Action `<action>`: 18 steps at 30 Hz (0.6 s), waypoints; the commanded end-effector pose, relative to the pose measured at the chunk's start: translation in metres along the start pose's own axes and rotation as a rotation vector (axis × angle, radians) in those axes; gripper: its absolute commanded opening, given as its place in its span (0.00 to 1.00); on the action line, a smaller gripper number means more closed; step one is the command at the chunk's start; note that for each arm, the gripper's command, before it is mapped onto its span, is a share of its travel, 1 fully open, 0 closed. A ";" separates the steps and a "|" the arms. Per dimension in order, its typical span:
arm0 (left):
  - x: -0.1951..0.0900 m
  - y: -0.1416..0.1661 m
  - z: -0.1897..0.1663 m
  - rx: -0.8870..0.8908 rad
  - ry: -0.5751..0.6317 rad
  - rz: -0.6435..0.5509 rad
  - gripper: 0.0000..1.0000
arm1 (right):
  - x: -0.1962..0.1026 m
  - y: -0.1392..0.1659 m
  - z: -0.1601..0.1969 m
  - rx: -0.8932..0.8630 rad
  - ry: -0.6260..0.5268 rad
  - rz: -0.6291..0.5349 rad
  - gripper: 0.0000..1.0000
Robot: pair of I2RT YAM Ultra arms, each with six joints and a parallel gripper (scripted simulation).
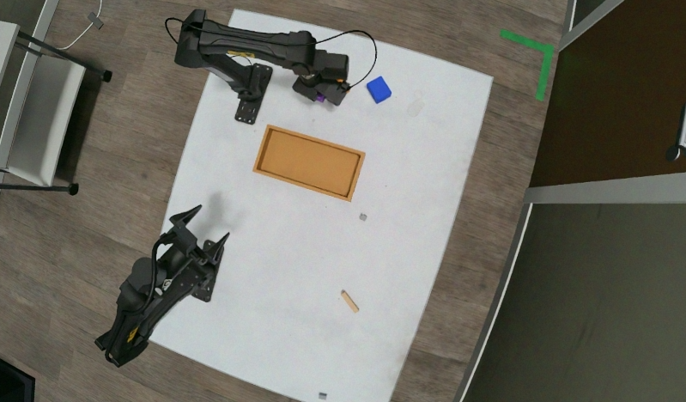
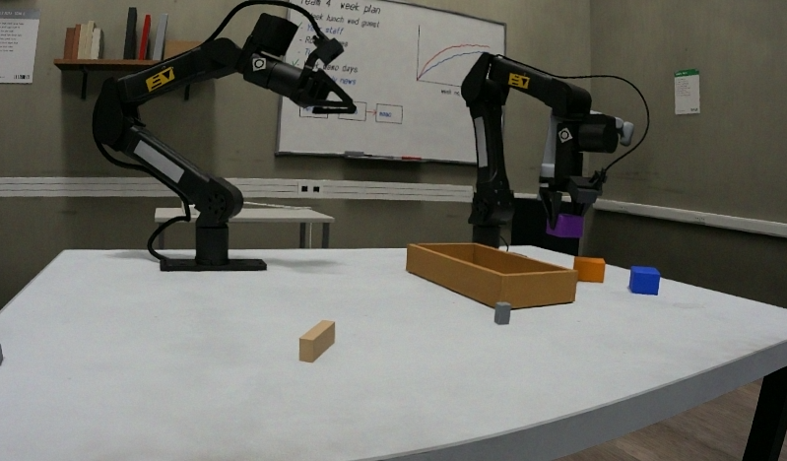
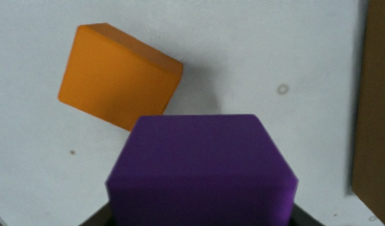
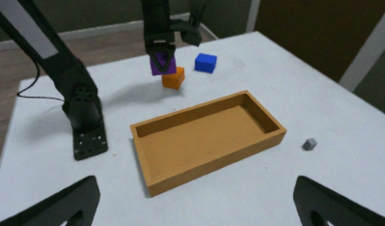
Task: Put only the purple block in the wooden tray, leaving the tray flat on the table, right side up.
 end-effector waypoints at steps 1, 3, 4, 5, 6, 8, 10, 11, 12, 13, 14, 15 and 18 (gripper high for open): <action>-0.009 -0.014 -0.032 -0.104 -0.014 -0.031 0.47 | -0.014 0.022 -0.005 0.009 0.026 0.034 1.00; -0.007 -0.023 -0.051 -0.097 -0.010 -0.022 0.47 | -0.018 0.027 -0.006 0.013 0.036 0.029 1.00; -0.007 -0.026 -0.061 -0.092 -0.010 -0.022 0.47 | -0.020 0.029 -0.007 0.014 0.040 0.026 1.00; -0.007 -0.030 -0.071 -0.087 -0.009 -0.022 0.47 | -0.021 0.031 -0.007 0.016 0.044 0.023 1.00; -0.007 -0.034 -0.081 -0.083 -0.017 -0.022 0.47 | -0.022 0.033 -0.007 0.017 0.047 0.020 1.00; -0.007 -0.044 -0.104 -0.063 -0.013 -0.033 0.47 | -0.024 0.035 -0.008 0.019 0.053 0.013 1.00; -0.007 -0.053 -0.128 -0.058 -0.012 -0.034 0.47 | -0.025 0.036 -0.008 0.020 0.055 0.011 1.00; -0.007 -0.057 -0.140 -0.052 -0.012 -0.033 0.47 | -0.025 0.037 -0.008 0.020 0.056 0.010 1.00; -0.007 -0.057 -0.140 -0.052 -0.012 -0.033 0.47 | -0.025 0.037 -0.008 0.020 0.056 0.010 1.00; -0.007 -0.057 -0.140 -0.052 -0.012 -0.033 0.47 | -0.025 0.037 -0.008 0.020 0.056 0.010 1.00; -0.007 -0.058 -0.149 -0.046 -0.015 -0.020 0.47 | -0.026 0.037 -0.008 0.021 0.056 0.009 1.00; -0.007 -0.060 -0.157 -0.041 -0.015 -0.020 0.47 | -0.026 0.037 -0.008 0.022 0.056 0.009 1.00; -0.007 -0.065 -0.177 -0.020 -0.008 -0.002 0.47 | -0.026 0.037 -0.008 0.022 0.056 0.009 1.00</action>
Point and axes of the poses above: on each arm, the point where the finger pads meet when closed, its own x axis out along the fingers, its own z axis across the jaws, y = z × x, the point moved 8 cm from there along -x, back along the fingers, and after that the axes turned 1 degree about -x, right-handed, at the moved point
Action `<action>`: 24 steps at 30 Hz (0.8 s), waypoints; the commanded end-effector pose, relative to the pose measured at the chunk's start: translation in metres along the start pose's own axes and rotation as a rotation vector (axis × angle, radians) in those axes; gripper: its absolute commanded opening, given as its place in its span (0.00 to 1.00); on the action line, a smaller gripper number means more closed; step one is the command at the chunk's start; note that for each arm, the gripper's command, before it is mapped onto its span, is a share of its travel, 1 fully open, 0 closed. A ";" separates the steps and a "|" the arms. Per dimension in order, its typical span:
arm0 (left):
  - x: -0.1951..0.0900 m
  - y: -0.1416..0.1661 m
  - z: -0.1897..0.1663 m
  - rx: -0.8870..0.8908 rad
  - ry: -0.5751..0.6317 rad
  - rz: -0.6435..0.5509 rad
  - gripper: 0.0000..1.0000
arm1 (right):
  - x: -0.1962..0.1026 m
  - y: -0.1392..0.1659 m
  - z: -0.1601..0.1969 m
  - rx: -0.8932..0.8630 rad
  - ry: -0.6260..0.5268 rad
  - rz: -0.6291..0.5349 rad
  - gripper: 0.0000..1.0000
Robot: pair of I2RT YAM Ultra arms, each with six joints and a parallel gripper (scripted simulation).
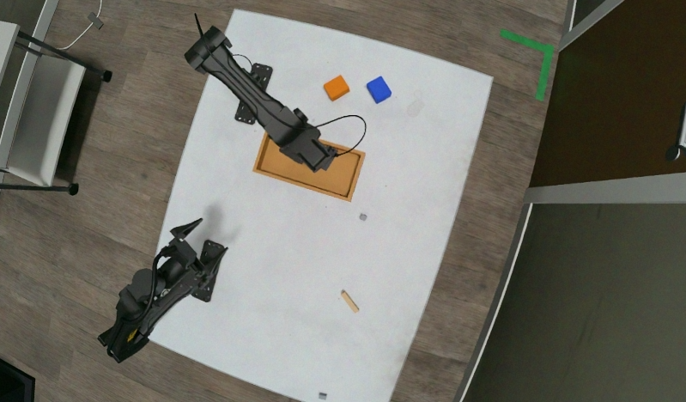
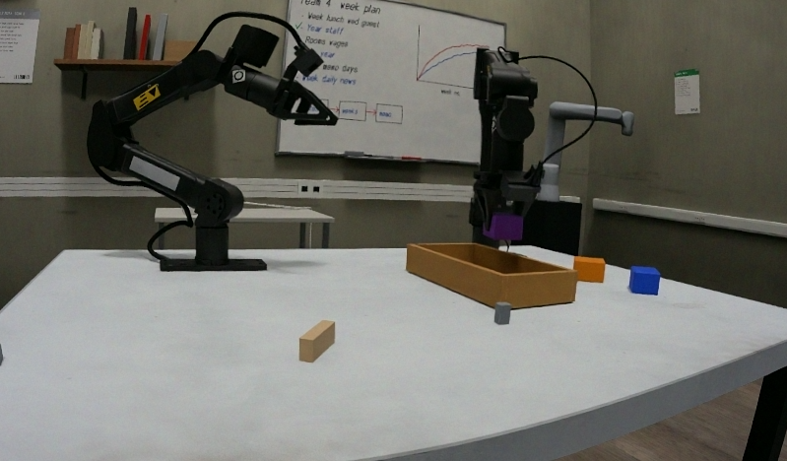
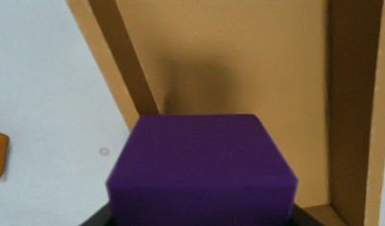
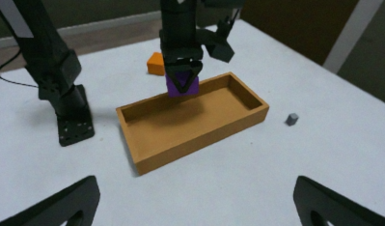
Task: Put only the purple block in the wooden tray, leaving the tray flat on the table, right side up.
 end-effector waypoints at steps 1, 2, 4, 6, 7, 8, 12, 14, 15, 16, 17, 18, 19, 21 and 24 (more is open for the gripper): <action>-0.009 -0.011 -0.021 -0.053 -0.003 -0.015 0.47 | -0.003 0.004 0.000 -0.002 -0.002 -0.002 1.00; -0.009 -0.012 -0.025 -0.045 0.001 -0.012 0.47 | -0.003 0.004 0.000 -0.002 -0.002 -0.002 1.00; -0.009 -0.015 -0.030 -0.036 0.013 -0.006 0.47 | -0.003 0.004 0.000 -0.002 -0.002 -0.002 1.00; -0.009 -0.017 -0.032 -0.029 0.006 -0.010 0.47 | -0.003 0.004 0.000 -0.002 -0.002 -0.002 1.00; -0.009 -0.018 -0.032 -0.021 0.001 -0.012 0.47 | -0.003 0.004 0.000 -0.002 -0.002 -0.002 1.00; -0.011 -0.017 -0.031 -0.023 0.004 -0.021 0.47 | -0.003 0.004 0.000 -0.002 -0.002 -0.002 1.00; -0.011 -0.017 -0.031 -0.024 0.004 -0.021 0.47 | -0.003 0.004 0.000 -0.002 -0.002 -0.002 1.00; -0.013 -0.018 -0.031 -0.024 0.004 -0.021 0.47 | -0.003 -0.002 -0.001 0.001 0.001 -0.016 1.00; -0.011 -0.022 -0.033 -0.023 0.006 -0.027 0.47 | -0.003 -0.002 -0.001 0.001 0.001 -0.016 1.00; -0.006 -0.020 -0.032 -0.023 0.002 -0.016 0.47 | -0.003 -0.002 -0.001 0.001 0.001 -0.016 1.00; -0.001 -0.022 -0.033 -0.023 0.006 -0.026 0.47 | -0.003 -0.002 -0.001 0.001 0.001 -0.016 1.00; 0.008 -0.020 -0.032 -0.023 0.002 -0.015 0.47 | -0.003 -0.002 -0.001 0.001 0.001 -0.016 1.00; 0.014 -0.020 -0.032 -0.029 0.002 -0.015 0.47 | -0.003 -0.002 -0.001 0.001 0.001 -0.016 1.00; 0.026 -0.020 -0.033 -0.028 0.002 -0.015 0.47 | -0.003 -0.002 -0.001 0.001 0.001 -0.016 1.00; 0.041 -0.020 -0.033 -0.028 0.002 -0.015 0.47 | -0.003 -0.002 -0.001 0.001 0.001 -0.016 1.00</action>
Point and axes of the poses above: on each arm, the point where the finger pads meet when closed, its own x axis out along the fingers, its own z axis across the jaws, y = z × x, the point moved 8 cm from there along -x, back along the fingers, and after that the axes turned 1 degree about -x, right-handed, at the moved point
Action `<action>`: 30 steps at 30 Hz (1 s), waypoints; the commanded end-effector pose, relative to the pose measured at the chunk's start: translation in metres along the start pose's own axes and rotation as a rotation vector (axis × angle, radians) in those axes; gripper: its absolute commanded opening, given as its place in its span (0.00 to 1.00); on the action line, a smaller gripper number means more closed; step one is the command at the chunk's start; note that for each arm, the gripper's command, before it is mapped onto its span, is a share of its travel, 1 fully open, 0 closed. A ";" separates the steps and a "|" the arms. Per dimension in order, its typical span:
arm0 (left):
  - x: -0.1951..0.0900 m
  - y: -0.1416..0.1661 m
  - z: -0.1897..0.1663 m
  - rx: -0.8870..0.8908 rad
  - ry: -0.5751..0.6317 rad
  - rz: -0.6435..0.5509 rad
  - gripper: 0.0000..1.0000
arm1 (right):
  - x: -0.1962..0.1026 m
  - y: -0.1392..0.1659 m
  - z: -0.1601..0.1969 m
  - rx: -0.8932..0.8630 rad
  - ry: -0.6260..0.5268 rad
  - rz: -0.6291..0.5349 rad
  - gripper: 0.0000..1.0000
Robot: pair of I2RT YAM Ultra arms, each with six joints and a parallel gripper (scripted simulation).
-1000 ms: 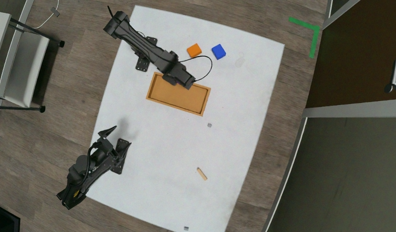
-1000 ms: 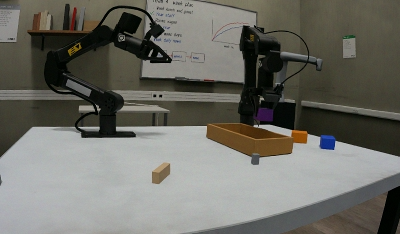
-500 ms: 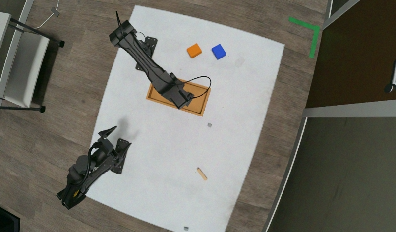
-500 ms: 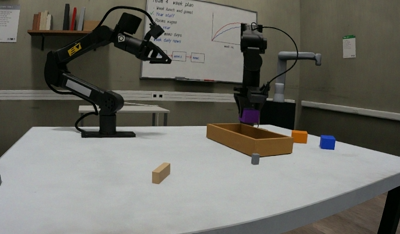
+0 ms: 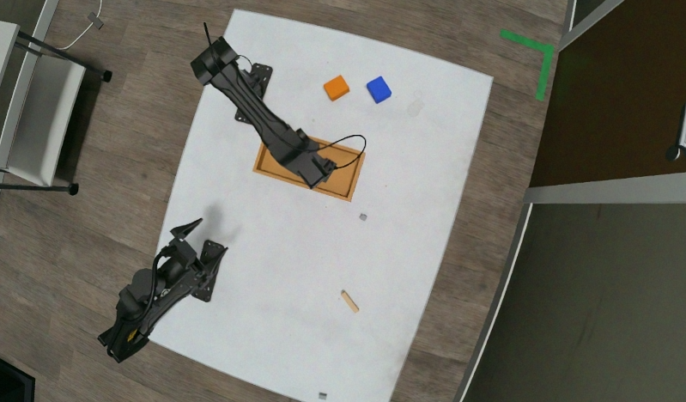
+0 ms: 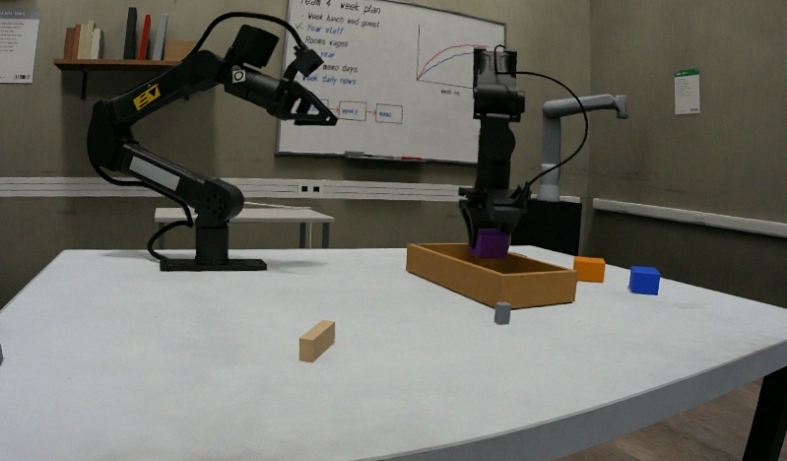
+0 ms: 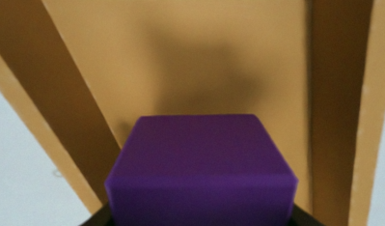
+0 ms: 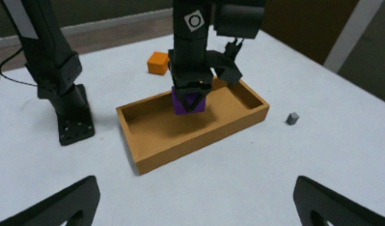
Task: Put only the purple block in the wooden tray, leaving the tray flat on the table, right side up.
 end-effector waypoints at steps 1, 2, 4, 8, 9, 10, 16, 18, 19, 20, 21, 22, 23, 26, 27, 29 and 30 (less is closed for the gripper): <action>0.014 -0.010 -0.005 -0.007 0.013 -0.056 0.47 | -0.003 -0.002 -0.001 0.001 0.002 -0.018 1.00; 0.018 -0.010 -0.005 -0.007 0.013 -0.056 0.47 | -0.003 -0.002 -0.001 0.001 0.002 -0.018 1.00; 0.022 -0.010 -0.005 -0.007 0.013 -0.056 0.47 | -0.003 -0.002 -0.001 0.001 0.002 -0.018 1.00; 0.027 -0.010 -0.005 -0.007 0.016 -0.064 0.47 | -0.003 -0.002 -0.001 0.001 0.002 -0.018 1.00; 0.029 -0.010 -0.005 -0.007 0.015 -0.062 0.47 | -0.003 -0.002 -0.001 0.001 0.002 -0.018 1.00; 0.034 -0.010 -0.005 -0.007 0.013 -0.056 0.47 | -0.003 -0.002 -0.001 0.001 0.002 -0.018 1.00; 0.039 -0.010 -0.005 -0.007 0.014 -0.060 0.47 | -0.003 -0.002 -0.001 0.001 0.002 -0.018 1.00; 0.040 -0.010 -0.005 -0.007 0.015 -0.063 0.47 | -0.003 -0.002 -0.001 0.001 0.002 -0.018 1.00; 0.039 -0.012 -0.006 -0.006 0.018 -0.069 0.47 | -0.003 -0.002 -0.001 0.001 0.002 -0.018 1.00; 0.039 -0.011 -0.005 -0.006 0.018 -0.069 0.47 | -0.003 -0.002 -0.001 0.001 0.002 -0.018 1.00; 0.039 -0.011 -0.005 -0.006 0.018 -0.069 0.47 | -0.003 -0.002 -0.001 0.001 0.002 -0.018 1.00; 0.039 -0.011 -0.005 -0.006 0.018 -0.069 0.47 | -0.003 -0.002 -0.001 0.001 0.002 -0.018 1.00; 0.039 -0.011 -0.005 -0.006 0.018 -0.069 0.47 | -0.003 -0.002 -0.001 0.001 0.002 -0.018 1.00; 0.039 -0.011 -0.005 -0.006 0.018 -0.069 0.47 | -0.003 -0.002 -0.001 0.001 0.002 -0.018 1.00; 0.039 -0.011 -0.005 -0.006 0.018 -0.069 0.47 | -0.003 -0.002 -0.001 0.001 0.002 -0.018 1.00; 0.039 -0.011 -0.005 -0.006 0.018 -0.069 0.59 | -0.003 -0.002 -0.001 0.001 0.002 -0.018 1.00; 0.039 -0.011 -0.005 -0.006 0.018 -0.069 0.70 | -0.003 -0.002 -0.001 0.001 0.002 -0.018 1.00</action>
Point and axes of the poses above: on each arm, the point where the finger pads meet when closed, its own x axis out along the fingers, its own z axis across the jaws, y = z × x, the point moved 8 cm from there along -x, back along the fingers, and after that the axes turned 1 degree about -x, right-handed, at the moved point
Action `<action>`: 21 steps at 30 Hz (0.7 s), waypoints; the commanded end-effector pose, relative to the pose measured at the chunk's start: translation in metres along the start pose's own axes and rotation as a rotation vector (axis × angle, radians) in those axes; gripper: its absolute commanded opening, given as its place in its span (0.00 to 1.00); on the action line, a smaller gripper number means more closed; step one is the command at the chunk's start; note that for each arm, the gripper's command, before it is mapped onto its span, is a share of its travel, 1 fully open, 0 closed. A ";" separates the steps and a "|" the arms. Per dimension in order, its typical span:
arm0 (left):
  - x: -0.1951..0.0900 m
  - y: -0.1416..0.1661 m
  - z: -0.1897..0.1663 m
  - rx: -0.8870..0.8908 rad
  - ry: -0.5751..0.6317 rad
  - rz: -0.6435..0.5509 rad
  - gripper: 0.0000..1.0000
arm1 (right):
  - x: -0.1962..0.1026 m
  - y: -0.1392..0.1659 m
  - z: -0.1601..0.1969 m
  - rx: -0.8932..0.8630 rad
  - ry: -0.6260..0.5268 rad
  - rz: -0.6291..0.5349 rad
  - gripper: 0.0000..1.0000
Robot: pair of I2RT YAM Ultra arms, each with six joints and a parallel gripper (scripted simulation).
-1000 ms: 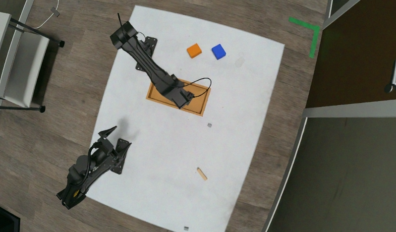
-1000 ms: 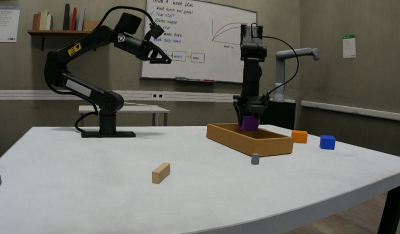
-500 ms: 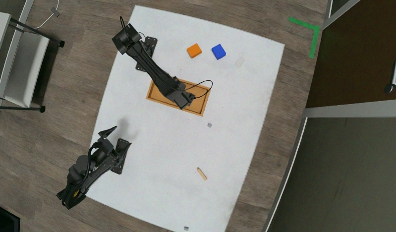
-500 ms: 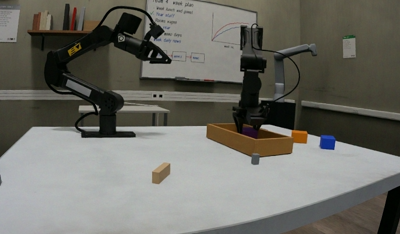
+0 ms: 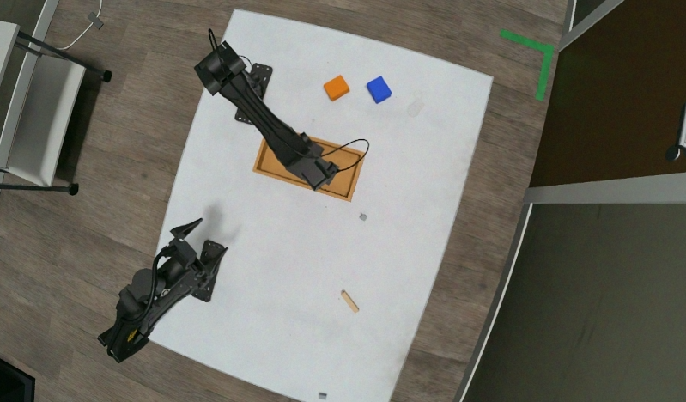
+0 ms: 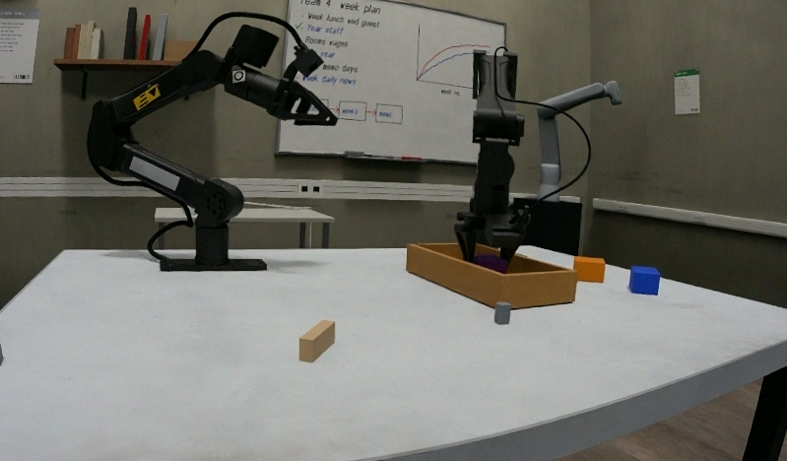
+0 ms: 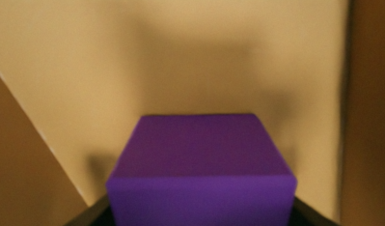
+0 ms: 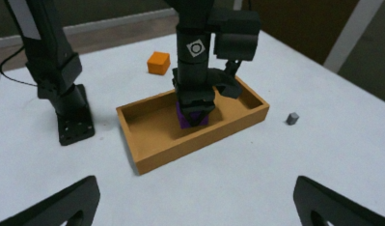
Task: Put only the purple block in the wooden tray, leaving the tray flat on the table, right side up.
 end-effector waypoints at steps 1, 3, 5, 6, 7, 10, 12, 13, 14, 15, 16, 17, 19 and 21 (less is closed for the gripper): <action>-0.009 -0.005 -0.002 -0.008 0.010 -0.047 0.78 | -0.003 -0.002 -0.001 0.001 0.002 -0.018 1.00; -0.017 -0.009 0.000 -0.008 0.019 -0.070 0.78 | -0.003 -0.002 -0.001 0.001 0.002 -0.018 1.00; -0.023 -0.010 0.001 -0.006 0.021 -0.080 0.78 | -0.003 -0.002 -0.001 0.001 0.002 -0.018 1.00; -0.026 -0.009 0.002 -0.006 0.021 -0.077 0.78 | -0.003 -0.002 -0.001 0.001 0.002 -0.018 1.00; -0.030 -0.009 0.002 -0.005 0.021 -0.077 0.78 | -0.003 -0.002 -0.001 0.001 0.002 -0.018 1.00; -0.035 -0.009 0.002 -0.005 0.021 -0.078 0.78 | -0.003 -0.002 -0.001 0.001 0.002 -0.018 1.00; -0.042 -0.008 0.002 -0.005 0.022 -0.078 0.78 | -0.003 -0.002 -0.001 0.001 0.002 -0.018 1.00; -0.045 -0.008 0.003 -0.005 0.022 -0.078 0.78 | -0.003 -0.002 -0.001 0.001 0.002 -0.018 1.00; -0.049 -0.008 0.003 -0.005 0.023 -0.078 0.78 | -0.003 -0.002 -0.001 0.001 0.002 -0.018 1.00; -0.056 -0.007 0.003 -0.005 0.024 -0.077 0.78 | -0.003 -0.002 -0.001 0.001 0.002 -0.018 1.00; -0.062 -0.007 0.003 -0.005 0.026 -0.076 0.78 | -0.003 -0.002 -0.001 0.001 0.002 -0.018 1.00; -0.068 -0.006 0.003 -0.005 0.026 -0.076 0.78 | -0.003 -0.002 -0.001 0.001 0.002 -0.018 1.00; -0.076 -0.009 0.003 0.000 0.026 -0.095 0.89 | -0.003 -0.002 -0.001 0.001 0.002 -0.018 1.00; -0.074 -0.007 0.002 0.026 0.021 -0.107 1.00 | -0.003 -0.002 -0.001 0.001 0.002 -0.018 1.00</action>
Point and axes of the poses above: on each arm, the point where the finger pads meet when closed, its own x axis out along the fingers, its own z axis across the jaws, y = z × x, the point moved 8 cm from there along -x, back along the fingers, and after that the axes turned 1 degree about -x, right-handed, at the moved point
